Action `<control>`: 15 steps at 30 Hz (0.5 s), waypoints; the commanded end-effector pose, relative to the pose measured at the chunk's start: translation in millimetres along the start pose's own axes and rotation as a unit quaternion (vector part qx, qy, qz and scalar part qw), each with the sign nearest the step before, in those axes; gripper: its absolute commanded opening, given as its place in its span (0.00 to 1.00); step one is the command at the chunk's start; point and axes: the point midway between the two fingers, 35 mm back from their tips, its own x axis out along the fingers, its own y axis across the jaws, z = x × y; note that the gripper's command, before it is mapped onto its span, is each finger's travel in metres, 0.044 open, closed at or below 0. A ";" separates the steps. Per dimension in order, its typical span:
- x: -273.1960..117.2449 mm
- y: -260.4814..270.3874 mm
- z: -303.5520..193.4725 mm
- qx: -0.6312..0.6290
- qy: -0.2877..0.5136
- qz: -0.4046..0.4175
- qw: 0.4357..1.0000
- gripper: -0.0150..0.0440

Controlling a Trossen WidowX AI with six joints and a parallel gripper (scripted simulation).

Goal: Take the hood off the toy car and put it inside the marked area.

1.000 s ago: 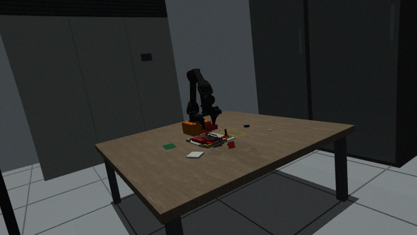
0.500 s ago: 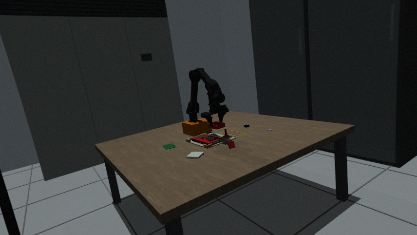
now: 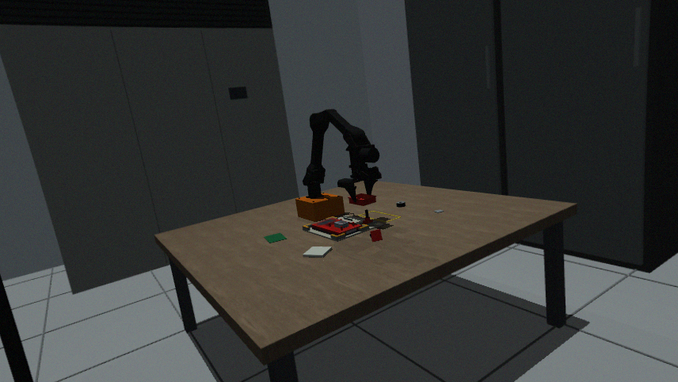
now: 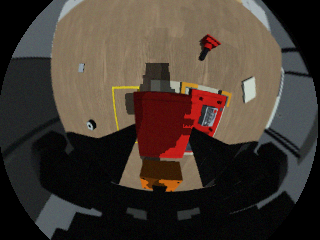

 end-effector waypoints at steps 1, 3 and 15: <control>-2.8 14.5 -2.8 -0.002 -0.004 -0.001 1.000 0.25; -3.3 21.9 -4.7 -0.004 -0.004 0.000 1.000 0.25; -4.0 64.6 -16.8 -0.002 -0.003 0.002 1.000 0.25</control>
